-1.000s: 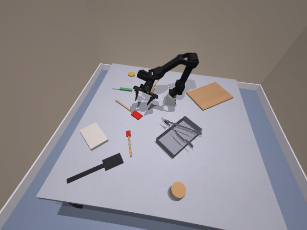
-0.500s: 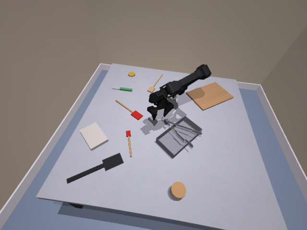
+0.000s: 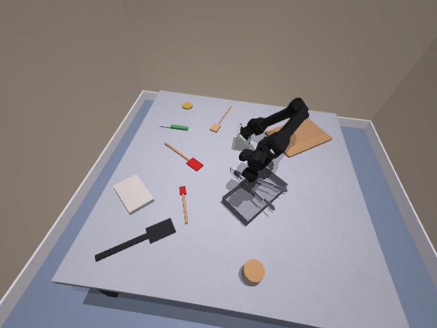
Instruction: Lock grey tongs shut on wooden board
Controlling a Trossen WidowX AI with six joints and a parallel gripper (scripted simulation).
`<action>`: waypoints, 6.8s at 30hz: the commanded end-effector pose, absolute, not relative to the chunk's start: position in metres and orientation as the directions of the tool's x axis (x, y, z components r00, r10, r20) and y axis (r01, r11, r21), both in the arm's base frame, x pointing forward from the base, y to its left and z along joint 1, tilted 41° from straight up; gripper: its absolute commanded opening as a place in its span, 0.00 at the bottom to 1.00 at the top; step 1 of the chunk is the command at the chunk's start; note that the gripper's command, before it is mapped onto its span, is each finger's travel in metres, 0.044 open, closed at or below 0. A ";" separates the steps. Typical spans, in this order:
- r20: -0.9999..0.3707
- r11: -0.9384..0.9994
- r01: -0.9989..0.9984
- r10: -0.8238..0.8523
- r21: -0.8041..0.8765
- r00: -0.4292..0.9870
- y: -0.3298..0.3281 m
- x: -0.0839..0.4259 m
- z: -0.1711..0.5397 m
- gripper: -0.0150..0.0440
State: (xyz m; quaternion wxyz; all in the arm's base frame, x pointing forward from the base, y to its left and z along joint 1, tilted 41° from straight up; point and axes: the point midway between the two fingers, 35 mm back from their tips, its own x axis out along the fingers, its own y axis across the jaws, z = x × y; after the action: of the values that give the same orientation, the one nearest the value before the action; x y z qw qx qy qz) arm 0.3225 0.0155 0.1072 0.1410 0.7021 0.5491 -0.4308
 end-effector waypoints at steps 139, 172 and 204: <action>-0.764 -0.353 0.894 0.644 -0.276 0.019 -0.001 0.326 0.121 0.00; -0.797 -0.158 0.982 0.604 -0.106 0.011 0.086 0.289 0.196 0.00; -0.751 0.161 0.973 0.660 0.163 0.017 0.178 0.152 0.290 0.00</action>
State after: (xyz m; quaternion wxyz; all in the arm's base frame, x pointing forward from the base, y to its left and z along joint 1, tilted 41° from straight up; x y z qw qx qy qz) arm 0.1596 0.1781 0.2860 0.3630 0.6111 0.6682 -0.2199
